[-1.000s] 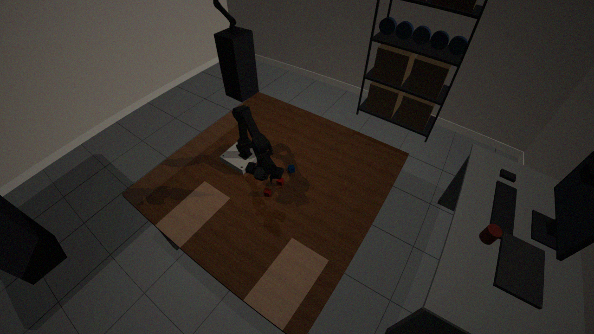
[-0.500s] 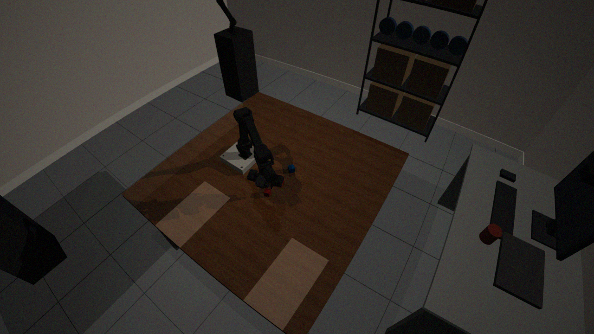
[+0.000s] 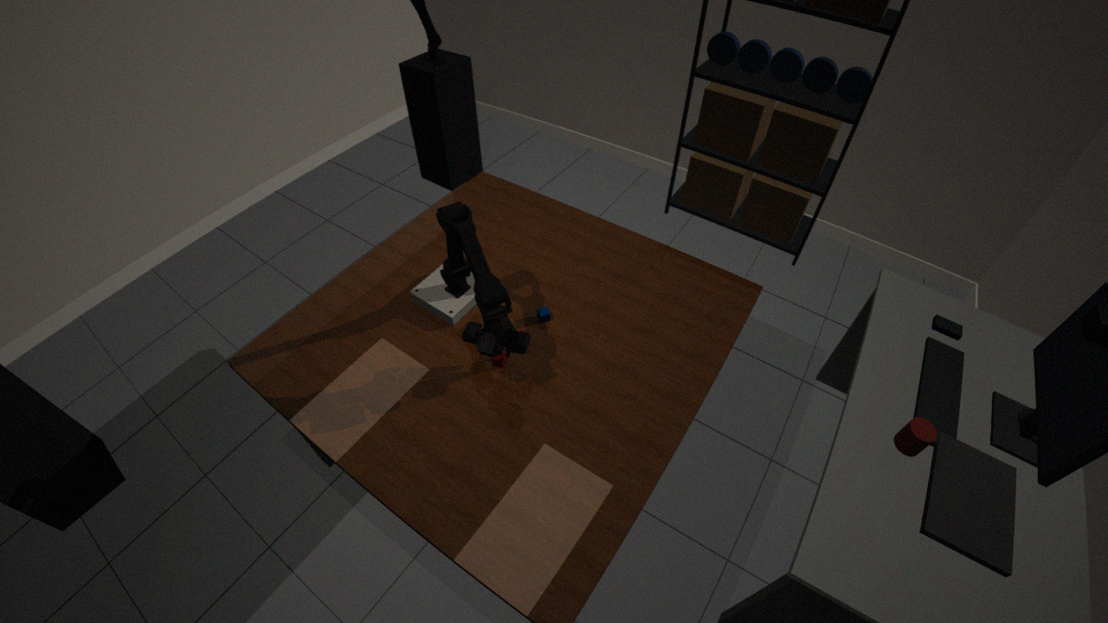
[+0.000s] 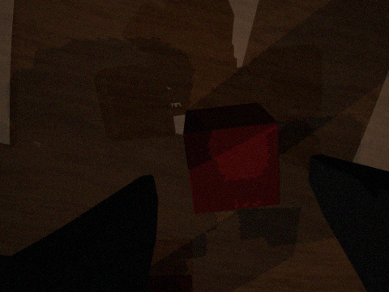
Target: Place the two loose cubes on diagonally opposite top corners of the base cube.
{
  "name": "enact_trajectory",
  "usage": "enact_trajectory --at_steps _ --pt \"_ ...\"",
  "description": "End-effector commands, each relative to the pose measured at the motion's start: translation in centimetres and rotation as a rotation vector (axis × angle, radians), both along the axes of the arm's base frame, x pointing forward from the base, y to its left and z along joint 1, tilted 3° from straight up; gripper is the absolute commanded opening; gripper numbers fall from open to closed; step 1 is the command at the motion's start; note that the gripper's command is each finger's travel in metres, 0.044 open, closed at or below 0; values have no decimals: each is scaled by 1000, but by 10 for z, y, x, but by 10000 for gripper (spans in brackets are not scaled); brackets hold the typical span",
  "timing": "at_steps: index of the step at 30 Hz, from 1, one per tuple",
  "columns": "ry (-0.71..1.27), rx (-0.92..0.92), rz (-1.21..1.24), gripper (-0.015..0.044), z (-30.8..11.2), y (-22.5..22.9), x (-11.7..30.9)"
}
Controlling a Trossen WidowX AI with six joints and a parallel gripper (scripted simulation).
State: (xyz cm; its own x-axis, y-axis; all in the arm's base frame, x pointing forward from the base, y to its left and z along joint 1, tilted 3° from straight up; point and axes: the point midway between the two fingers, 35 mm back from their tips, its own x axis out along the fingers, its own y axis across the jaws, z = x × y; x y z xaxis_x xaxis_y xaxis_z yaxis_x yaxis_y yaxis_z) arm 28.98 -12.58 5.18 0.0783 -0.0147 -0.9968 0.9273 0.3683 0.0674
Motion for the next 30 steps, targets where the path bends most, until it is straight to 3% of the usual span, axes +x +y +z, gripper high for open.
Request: enact_trajectory --at_steps 1,12,18,30 --pt "3 -3 -5 265 -7 0 0" --pt "3 -3 -5 265 -23 0 0" --pt "3 -3 -5 107 -23 0 0" --pt "3 -3 -5 105 0 -2 2"
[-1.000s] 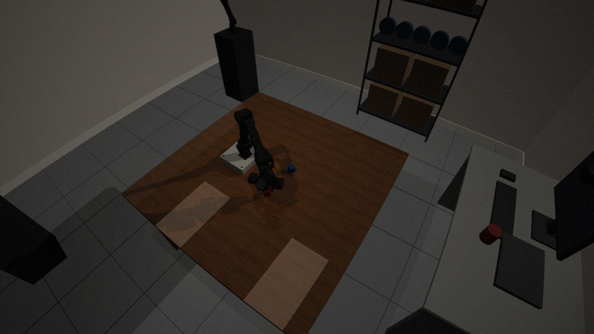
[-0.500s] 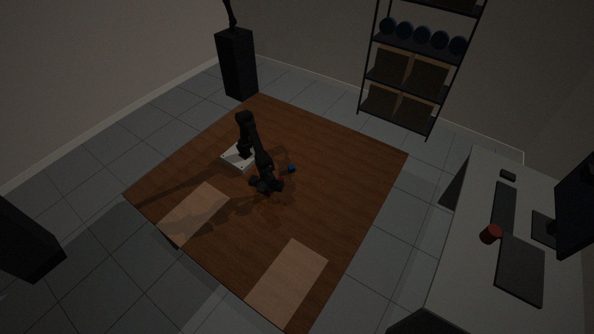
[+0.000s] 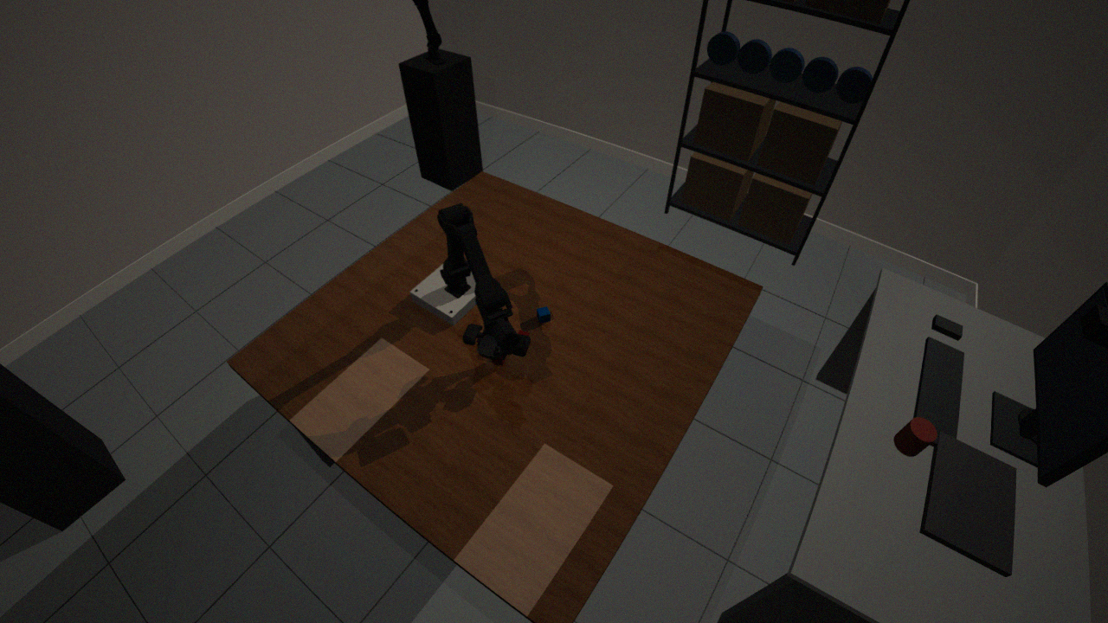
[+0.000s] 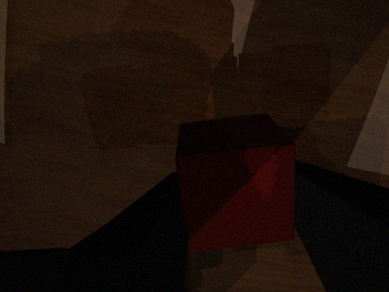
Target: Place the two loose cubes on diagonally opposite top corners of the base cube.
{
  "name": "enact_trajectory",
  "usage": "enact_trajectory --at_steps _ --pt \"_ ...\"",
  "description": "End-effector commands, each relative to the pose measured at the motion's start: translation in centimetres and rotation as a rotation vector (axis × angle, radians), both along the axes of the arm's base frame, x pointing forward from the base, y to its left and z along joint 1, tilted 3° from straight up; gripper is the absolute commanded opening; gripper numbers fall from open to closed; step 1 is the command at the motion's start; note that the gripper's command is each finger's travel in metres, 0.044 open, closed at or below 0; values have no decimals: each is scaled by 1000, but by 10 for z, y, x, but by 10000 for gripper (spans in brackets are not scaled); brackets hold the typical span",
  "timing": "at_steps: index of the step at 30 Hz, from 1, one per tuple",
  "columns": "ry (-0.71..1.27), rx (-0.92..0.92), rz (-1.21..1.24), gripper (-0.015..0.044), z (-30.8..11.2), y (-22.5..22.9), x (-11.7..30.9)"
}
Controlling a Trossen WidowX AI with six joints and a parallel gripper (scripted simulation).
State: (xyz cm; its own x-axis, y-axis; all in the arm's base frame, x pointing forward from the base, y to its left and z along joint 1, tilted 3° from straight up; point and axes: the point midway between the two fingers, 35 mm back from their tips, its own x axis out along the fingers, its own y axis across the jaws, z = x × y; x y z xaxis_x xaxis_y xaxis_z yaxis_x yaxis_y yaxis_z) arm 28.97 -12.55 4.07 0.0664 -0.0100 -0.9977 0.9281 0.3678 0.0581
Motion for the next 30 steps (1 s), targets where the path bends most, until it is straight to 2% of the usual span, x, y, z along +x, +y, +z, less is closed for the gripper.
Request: enact_trajectory --at_steps 1,30 --pt "-9 -8 -5 105 15 -2 3" --pt "-9 -8 -1 105 98 2 -7"
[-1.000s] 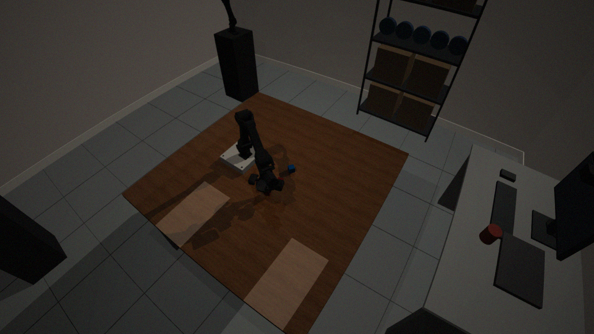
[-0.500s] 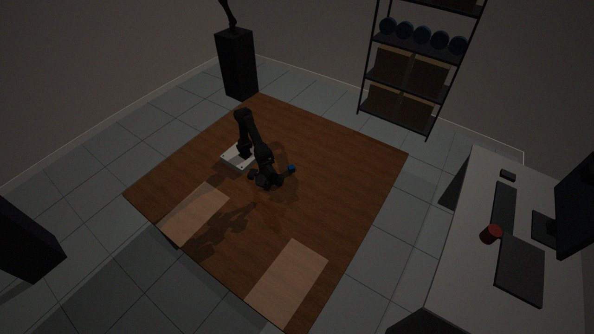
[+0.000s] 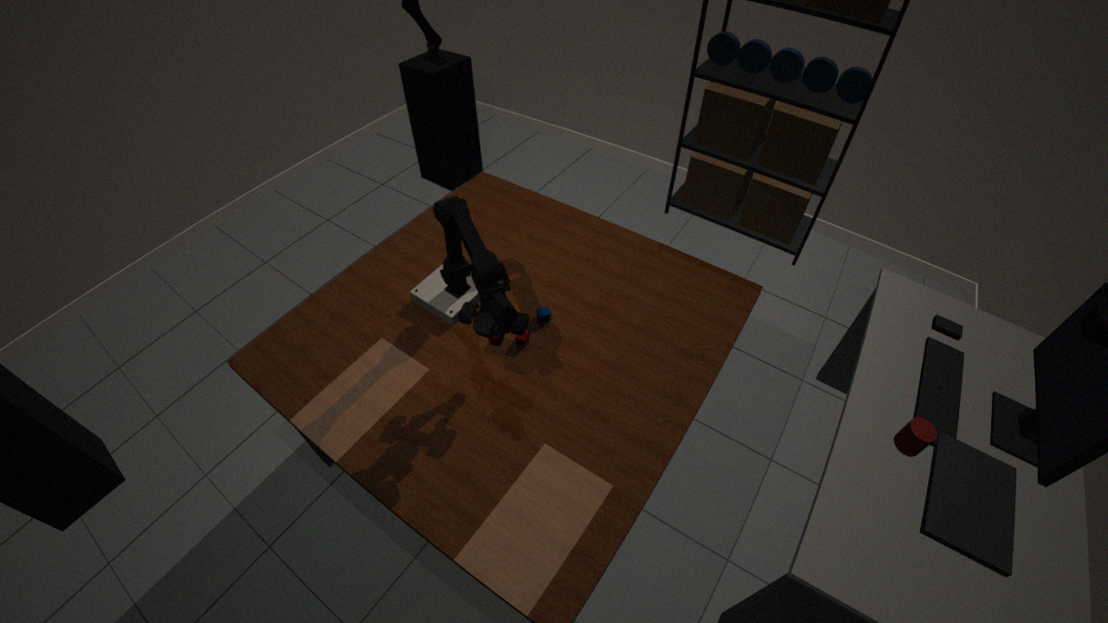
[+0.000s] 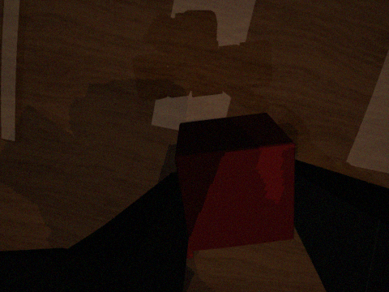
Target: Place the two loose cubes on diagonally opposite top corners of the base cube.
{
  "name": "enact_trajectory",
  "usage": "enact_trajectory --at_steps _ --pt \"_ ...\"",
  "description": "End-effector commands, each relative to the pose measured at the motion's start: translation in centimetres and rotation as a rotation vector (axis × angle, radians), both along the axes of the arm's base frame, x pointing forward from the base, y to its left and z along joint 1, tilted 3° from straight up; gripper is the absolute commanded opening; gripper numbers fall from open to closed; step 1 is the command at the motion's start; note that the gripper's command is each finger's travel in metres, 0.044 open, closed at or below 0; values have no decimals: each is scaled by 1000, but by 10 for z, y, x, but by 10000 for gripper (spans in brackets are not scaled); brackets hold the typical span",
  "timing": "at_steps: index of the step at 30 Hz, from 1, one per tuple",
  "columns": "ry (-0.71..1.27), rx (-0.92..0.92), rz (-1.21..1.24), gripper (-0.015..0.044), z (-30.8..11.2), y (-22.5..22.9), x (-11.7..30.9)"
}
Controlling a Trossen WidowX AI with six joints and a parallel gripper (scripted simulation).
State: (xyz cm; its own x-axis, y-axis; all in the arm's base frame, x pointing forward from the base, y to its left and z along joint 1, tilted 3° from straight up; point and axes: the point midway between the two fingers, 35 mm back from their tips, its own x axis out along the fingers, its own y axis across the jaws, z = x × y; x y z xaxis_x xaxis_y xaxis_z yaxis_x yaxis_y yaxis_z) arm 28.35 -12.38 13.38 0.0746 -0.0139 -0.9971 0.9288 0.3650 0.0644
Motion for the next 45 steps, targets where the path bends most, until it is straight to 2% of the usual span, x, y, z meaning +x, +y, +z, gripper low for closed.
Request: enact_trajectory --at_steps 1,45 --pt "0 -5 11 105 5 2 0" --pt "8 -53 853 105 -24 139 10"
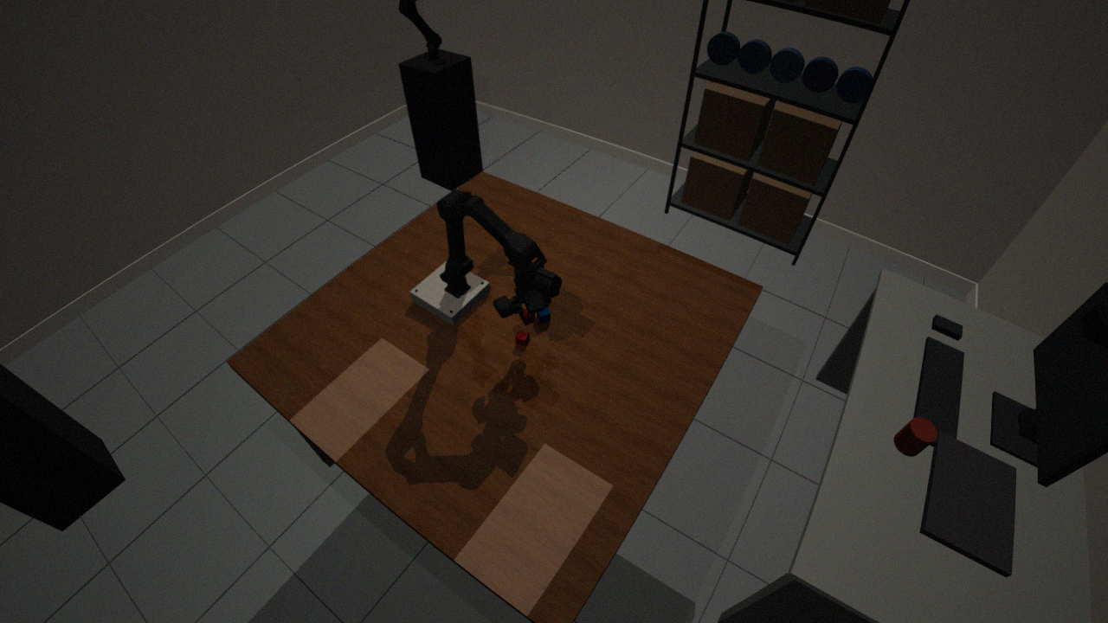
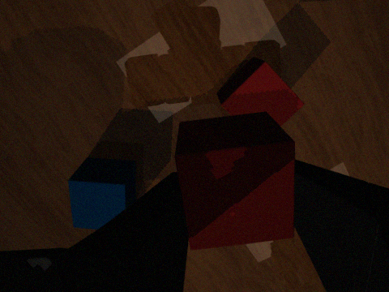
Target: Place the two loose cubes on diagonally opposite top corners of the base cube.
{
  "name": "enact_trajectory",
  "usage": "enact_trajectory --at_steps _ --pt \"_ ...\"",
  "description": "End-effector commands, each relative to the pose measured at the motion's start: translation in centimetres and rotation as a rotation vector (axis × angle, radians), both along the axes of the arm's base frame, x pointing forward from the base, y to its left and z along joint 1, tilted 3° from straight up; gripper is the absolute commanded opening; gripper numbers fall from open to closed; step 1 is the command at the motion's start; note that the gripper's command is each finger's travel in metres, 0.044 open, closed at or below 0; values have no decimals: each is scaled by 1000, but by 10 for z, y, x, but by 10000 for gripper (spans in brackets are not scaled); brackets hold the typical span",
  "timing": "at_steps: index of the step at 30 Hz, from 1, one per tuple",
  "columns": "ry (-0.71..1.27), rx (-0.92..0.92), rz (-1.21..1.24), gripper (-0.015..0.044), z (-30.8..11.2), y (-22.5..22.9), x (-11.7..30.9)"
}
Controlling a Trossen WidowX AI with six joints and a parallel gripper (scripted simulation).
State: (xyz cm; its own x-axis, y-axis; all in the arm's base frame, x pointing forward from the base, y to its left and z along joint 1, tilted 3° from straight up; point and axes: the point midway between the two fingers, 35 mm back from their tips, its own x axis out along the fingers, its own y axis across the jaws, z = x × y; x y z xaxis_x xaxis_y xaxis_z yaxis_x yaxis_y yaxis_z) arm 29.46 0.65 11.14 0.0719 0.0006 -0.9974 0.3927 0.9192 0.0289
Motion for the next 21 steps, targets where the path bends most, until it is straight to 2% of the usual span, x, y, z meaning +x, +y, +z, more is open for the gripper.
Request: enact_trajectory --at_steps 1,21 --pt "-1 -9 81 105 -3 12 -2" --pt "-2 -31 465 105 -16 70 -20"
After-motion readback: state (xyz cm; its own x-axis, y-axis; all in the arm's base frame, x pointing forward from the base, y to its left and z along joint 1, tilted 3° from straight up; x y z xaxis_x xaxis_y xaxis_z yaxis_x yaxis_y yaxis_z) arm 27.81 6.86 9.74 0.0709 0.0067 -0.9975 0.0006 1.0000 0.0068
